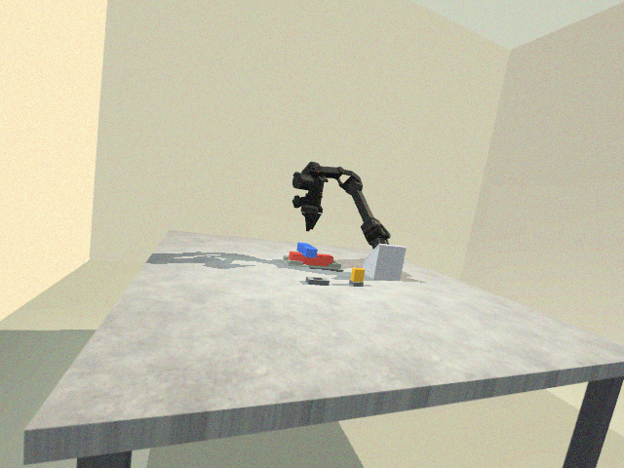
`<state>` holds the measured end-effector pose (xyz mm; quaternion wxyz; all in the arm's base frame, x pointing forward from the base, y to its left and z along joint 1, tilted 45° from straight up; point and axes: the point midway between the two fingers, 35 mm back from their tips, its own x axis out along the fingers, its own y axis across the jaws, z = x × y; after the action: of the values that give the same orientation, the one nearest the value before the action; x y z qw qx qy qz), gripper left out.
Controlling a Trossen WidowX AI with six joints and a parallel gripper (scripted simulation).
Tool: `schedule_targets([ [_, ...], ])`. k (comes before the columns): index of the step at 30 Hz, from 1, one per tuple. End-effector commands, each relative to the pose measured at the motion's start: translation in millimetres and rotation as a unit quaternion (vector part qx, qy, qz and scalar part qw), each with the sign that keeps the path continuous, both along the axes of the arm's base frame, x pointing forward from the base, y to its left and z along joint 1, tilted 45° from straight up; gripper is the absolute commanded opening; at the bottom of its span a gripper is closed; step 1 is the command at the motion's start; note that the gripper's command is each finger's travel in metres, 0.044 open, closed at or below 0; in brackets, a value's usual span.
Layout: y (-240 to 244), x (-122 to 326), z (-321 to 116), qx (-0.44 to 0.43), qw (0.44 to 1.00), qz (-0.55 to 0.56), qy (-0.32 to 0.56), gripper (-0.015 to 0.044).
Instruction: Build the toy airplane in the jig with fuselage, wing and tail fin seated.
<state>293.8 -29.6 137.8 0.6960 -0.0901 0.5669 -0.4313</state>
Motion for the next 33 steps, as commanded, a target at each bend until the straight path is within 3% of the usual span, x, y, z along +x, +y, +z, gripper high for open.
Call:
schedule_targets([
  [1, -1, 1, -1, 0.006, 0.959, 0.204, 0.198, 0.0440],
  [18, 4, 1, -5, 0.007, 0.959, 0.204, 0.196, 0.0440],
  [26, 73, -10, -62, 0.020, 0.963, 0.204, 0.176, 0.0440],
  [33, 150, -65, -133, 0.023, 0.958, 0.213, 0.191, 0.0440],
])
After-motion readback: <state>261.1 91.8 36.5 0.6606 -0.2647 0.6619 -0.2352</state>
